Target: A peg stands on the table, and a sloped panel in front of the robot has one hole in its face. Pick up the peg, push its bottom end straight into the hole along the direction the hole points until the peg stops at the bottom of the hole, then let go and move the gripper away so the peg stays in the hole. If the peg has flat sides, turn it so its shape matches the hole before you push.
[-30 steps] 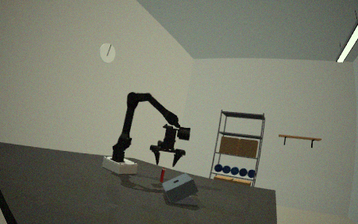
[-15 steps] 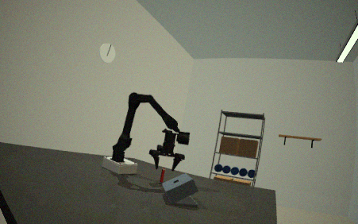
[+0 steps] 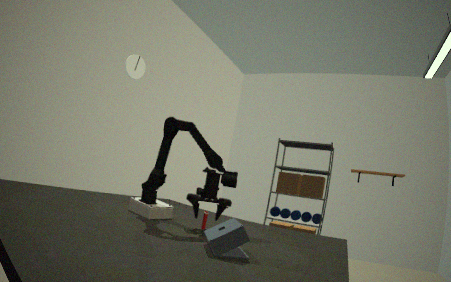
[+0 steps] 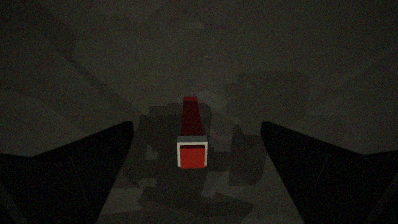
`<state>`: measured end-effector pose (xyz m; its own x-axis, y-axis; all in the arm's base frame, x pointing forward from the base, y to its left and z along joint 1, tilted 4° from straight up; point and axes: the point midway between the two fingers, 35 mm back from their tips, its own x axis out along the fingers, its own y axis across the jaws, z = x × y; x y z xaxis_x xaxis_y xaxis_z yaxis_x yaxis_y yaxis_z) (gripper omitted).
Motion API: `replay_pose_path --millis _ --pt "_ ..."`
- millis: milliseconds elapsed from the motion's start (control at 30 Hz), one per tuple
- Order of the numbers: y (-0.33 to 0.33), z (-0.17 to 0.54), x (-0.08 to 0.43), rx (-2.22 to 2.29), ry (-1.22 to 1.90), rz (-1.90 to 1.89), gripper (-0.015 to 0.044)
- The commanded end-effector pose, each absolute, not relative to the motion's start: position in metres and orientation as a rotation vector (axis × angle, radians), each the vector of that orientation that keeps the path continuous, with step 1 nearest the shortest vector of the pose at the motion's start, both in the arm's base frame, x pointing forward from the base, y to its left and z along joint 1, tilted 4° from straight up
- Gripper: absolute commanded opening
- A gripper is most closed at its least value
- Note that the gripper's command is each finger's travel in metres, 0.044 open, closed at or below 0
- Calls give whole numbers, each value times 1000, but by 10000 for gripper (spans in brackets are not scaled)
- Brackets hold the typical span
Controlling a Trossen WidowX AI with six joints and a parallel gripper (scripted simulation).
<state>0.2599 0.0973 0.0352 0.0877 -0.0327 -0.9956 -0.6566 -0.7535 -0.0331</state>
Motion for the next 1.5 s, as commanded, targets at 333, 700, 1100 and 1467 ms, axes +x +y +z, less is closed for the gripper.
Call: replay_pose_path --millis 333,700,1100,1467 --pt "95 27 257 -1892 692 1731 440" --pt "96 30 258 -1889 683 1720 151" --pt "96 30 258 -1889 683 1720 0" --pt "99 66 258 -1890 687 1725 0"
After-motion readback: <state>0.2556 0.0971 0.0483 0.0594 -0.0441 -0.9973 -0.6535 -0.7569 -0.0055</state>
